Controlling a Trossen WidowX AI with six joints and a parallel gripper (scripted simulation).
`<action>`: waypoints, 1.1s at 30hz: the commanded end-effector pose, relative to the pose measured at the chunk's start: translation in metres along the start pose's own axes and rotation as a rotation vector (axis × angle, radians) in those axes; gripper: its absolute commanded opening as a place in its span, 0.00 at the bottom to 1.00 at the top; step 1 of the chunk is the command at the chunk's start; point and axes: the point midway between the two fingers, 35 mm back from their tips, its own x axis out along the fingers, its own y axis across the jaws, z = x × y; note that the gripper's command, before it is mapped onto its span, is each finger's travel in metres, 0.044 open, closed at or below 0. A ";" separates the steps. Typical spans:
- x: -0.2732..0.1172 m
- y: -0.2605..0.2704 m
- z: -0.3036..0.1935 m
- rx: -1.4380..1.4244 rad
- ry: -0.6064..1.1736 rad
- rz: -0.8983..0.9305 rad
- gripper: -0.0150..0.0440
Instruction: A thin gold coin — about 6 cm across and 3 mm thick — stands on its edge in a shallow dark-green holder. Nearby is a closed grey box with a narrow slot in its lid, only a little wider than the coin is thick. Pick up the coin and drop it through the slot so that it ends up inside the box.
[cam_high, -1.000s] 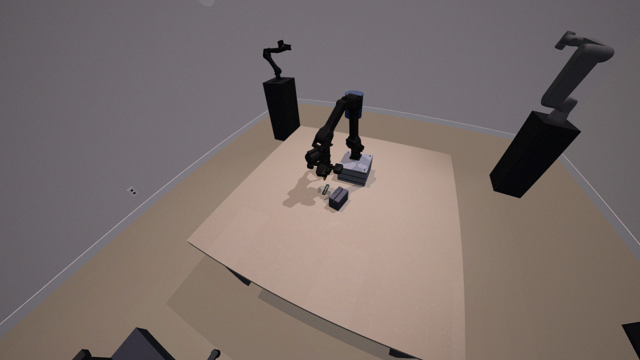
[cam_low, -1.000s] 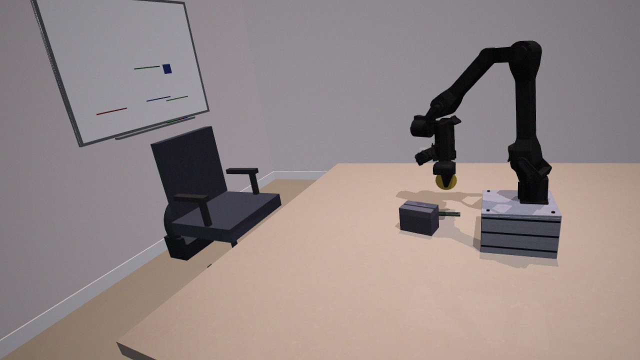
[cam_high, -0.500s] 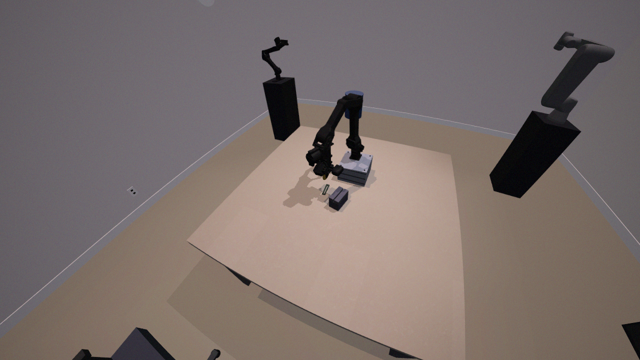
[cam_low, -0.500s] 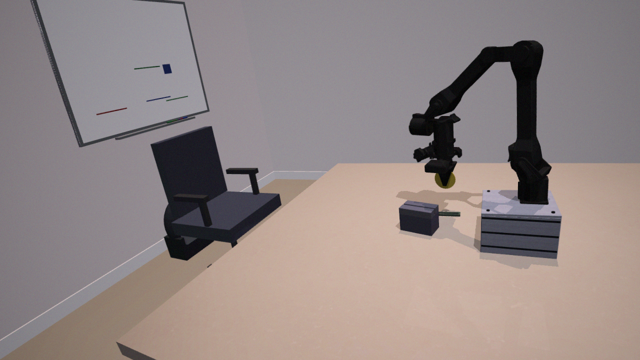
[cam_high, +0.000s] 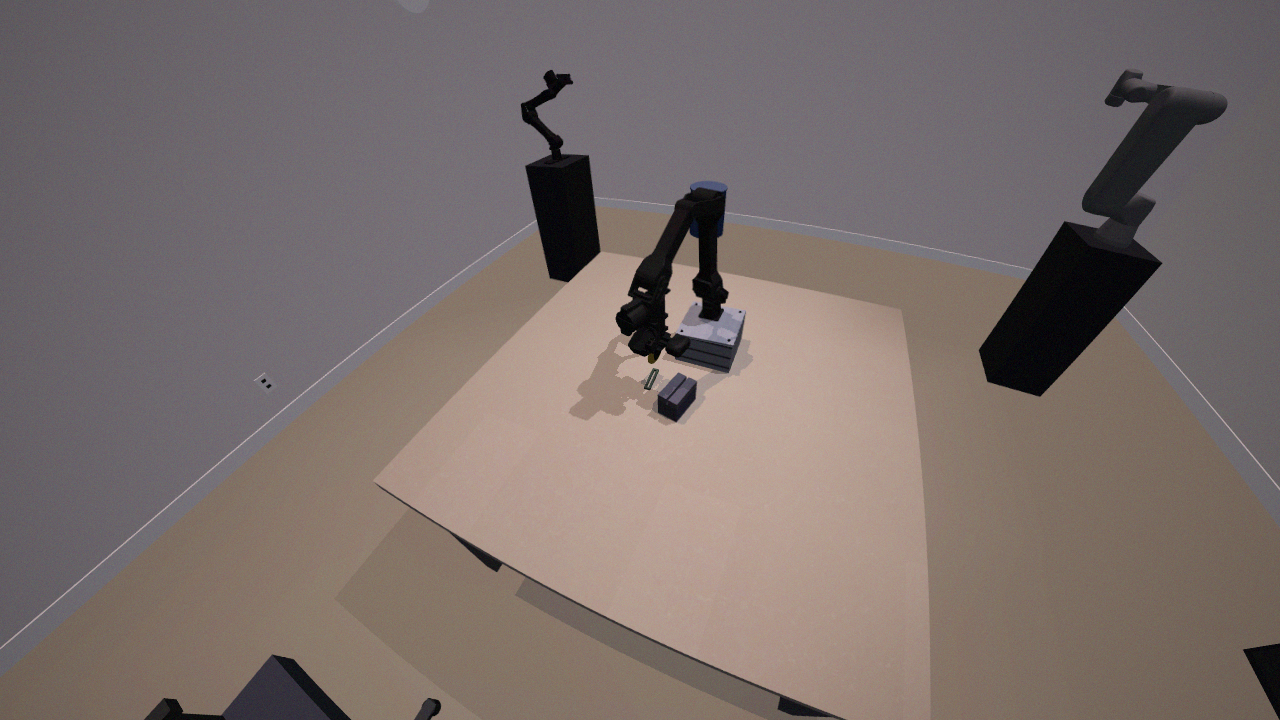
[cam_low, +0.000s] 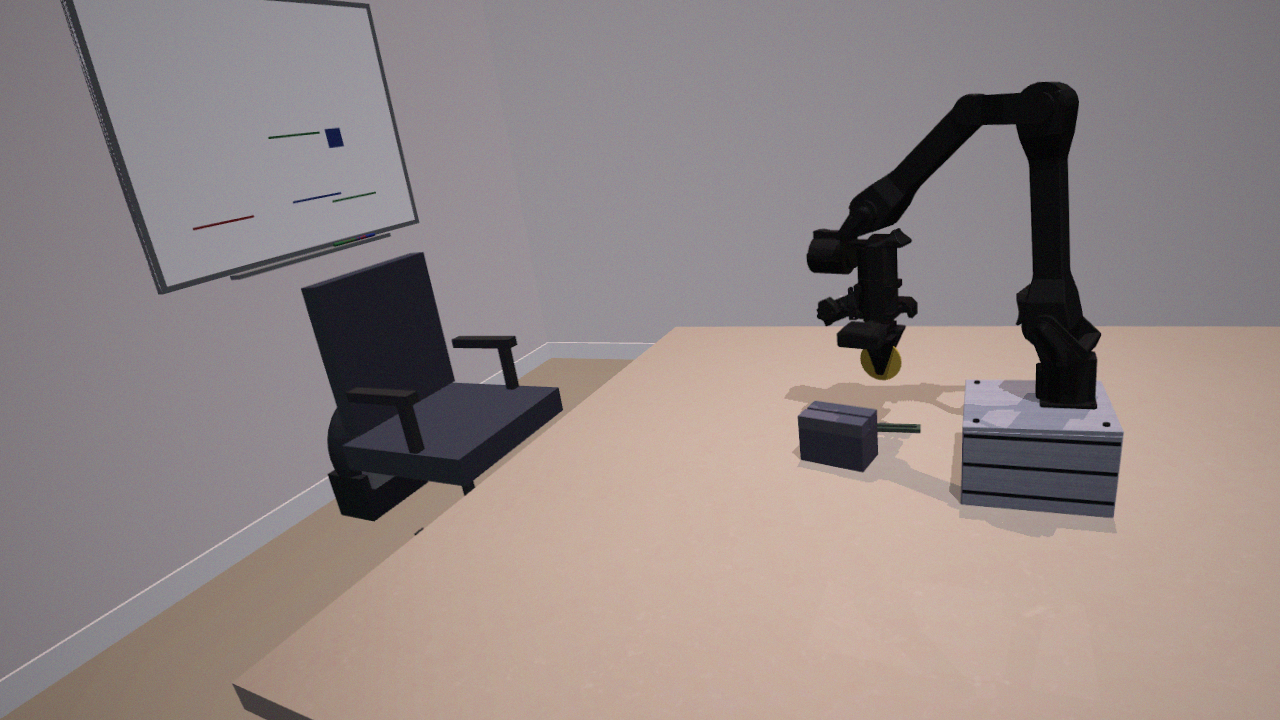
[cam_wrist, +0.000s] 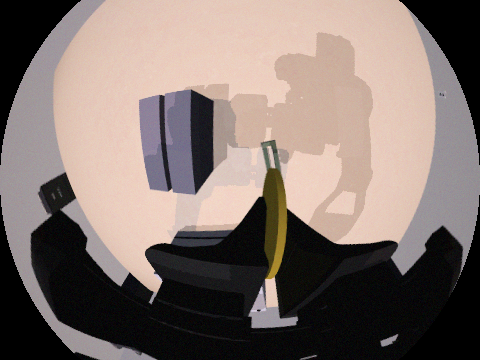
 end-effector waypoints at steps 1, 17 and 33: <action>0.000 0.009 0.005 0.000 -0.002 0.001 0.25; 0.000 0.046 0.021 -0.007 -0.005 0.009 0.25; -0.001 0.085 0.032 0.005 -0.002 0.007 0.25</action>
